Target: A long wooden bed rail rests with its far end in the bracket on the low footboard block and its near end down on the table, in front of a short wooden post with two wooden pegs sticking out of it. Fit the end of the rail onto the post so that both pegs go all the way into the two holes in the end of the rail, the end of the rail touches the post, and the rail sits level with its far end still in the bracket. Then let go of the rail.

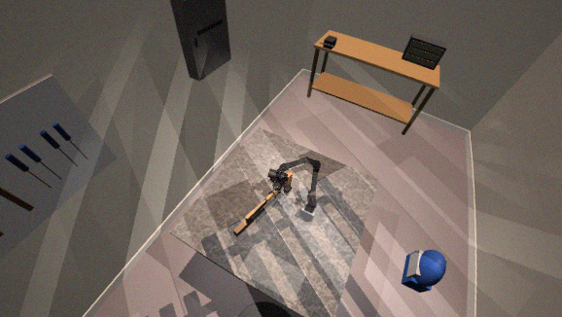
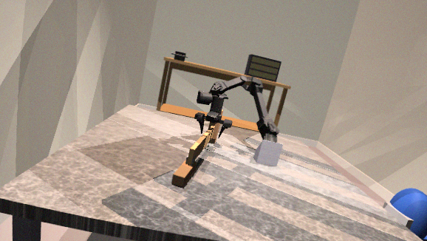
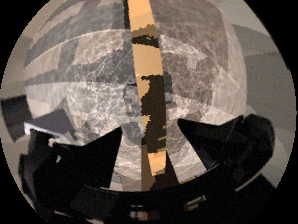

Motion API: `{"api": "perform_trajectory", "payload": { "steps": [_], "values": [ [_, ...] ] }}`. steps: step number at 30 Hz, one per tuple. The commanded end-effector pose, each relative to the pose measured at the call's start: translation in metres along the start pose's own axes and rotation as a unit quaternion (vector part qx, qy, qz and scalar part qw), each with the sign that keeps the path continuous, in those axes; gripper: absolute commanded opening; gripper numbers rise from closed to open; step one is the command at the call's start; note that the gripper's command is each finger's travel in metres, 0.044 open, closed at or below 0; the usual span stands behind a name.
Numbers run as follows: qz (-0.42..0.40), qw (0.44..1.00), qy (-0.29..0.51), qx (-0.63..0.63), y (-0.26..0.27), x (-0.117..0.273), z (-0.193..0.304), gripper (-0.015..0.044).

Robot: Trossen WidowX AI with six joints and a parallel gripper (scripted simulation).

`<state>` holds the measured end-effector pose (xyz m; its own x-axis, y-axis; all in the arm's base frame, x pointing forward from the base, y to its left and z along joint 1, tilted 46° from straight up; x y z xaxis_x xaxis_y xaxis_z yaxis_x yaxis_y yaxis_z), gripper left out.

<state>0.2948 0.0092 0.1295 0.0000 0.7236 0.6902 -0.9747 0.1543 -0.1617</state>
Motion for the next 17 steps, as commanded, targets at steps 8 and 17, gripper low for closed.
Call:
{"api": "perform_trajectory", "payload": {
  "steps": [8,17],
  "values": [
    [0.004,1.000,-0.002,0.001,-0.0011,0.0271,-0.0285,0.0440],
    [0.004,1.000,-0.002,0.001,-0.0011,0.0271,-0.0285,0.0440]
  ]
}}
Point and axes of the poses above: the point midway between the two fingers, 35 mm back from their tips, its own x axis back along the fingers, its own y axis across the jaws, z = x × y, the point moved 9 cm from there along x, back along the fingers, and after that the axes turned 2 degrees about x, right-handed, at the moved point
